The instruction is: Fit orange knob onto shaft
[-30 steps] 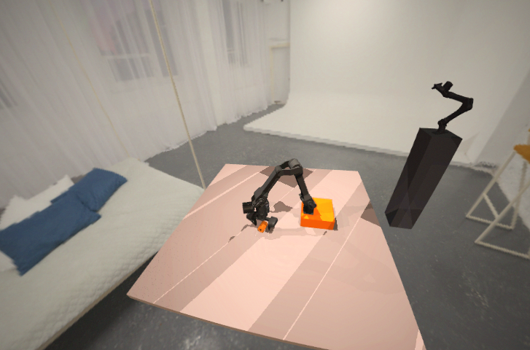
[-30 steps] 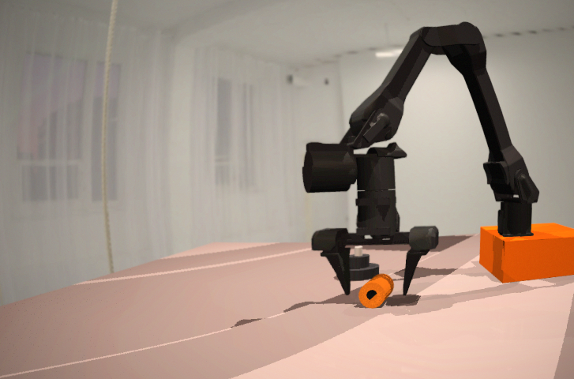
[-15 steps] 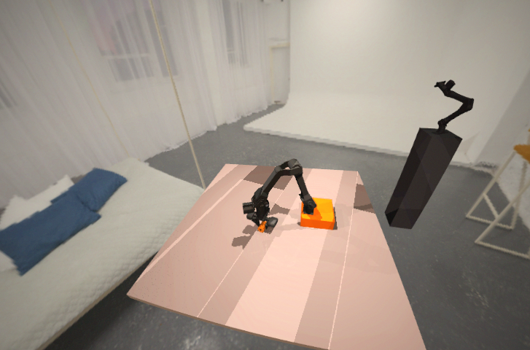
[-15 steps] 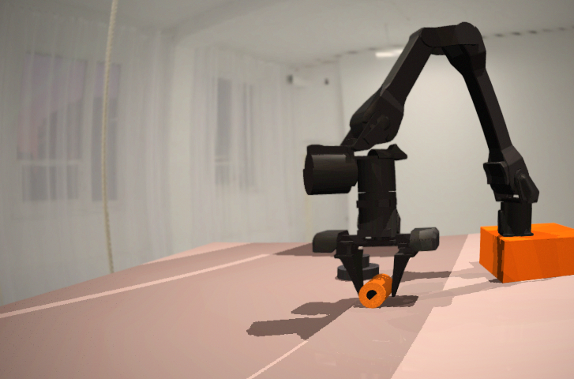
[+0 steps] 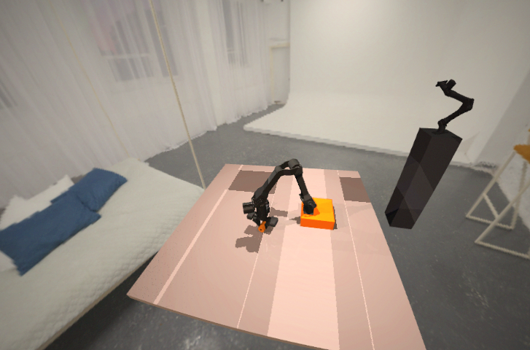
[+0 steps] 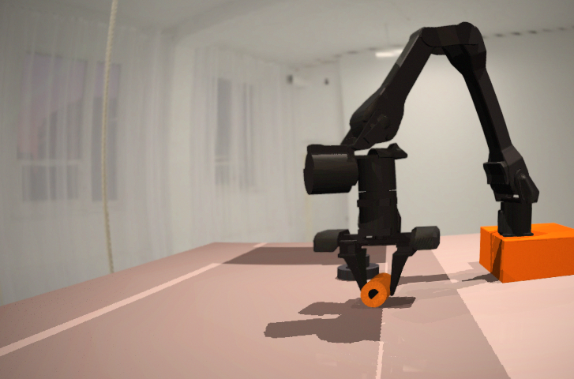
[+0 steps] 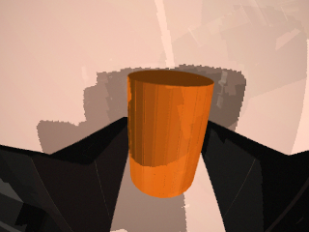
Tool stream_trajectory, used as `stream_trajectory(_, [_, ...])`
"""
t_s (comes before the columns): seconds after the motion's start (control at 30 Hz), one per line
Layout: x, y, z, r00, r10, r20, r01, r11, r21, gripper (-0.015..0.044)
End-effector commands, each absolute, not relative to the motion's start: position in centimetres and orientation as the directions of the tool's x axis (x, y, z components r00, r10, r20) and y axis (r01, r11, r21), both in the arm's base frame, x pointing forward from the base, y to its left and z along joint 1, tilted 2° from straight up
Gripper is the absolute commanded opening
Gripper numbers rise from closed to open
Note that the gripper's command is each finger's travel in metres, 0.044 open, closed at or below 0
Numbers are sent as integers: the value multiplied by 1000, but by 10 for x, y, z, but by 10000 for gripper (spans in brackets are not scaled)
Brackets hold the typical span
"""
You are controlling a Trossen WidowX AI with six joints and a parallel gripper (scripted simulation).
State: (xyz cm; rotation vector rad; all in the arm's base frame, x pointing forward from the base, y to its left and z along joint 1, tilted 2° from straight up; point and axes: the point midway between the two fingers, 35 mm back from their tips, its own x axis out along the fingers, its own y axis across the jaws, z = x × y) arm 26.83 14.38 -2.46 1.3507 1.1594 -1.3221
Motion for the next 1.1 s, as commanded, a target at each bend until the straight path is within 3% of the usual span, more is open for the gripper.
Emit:
stream_trajectory(0.0, [270, 144, -14, 0, 35, -999, 986, -169, -6, 179])
stream_trajectory(0.17, [270, 144, -12, 0, 35, -999, 989, -147, -5, 179])
stream_trajectory(0.53, [270, 144, -12, 0, 35, -999, 978, 208, 8, 179])
stream_trajectory(0.77, [270, 144, -12, 0, 35, -999, 968, 250, 9, 179])
stream_trajectory(1.07, [270, 144, -12, 0, 35, -999, 854, 520, 19, 179])
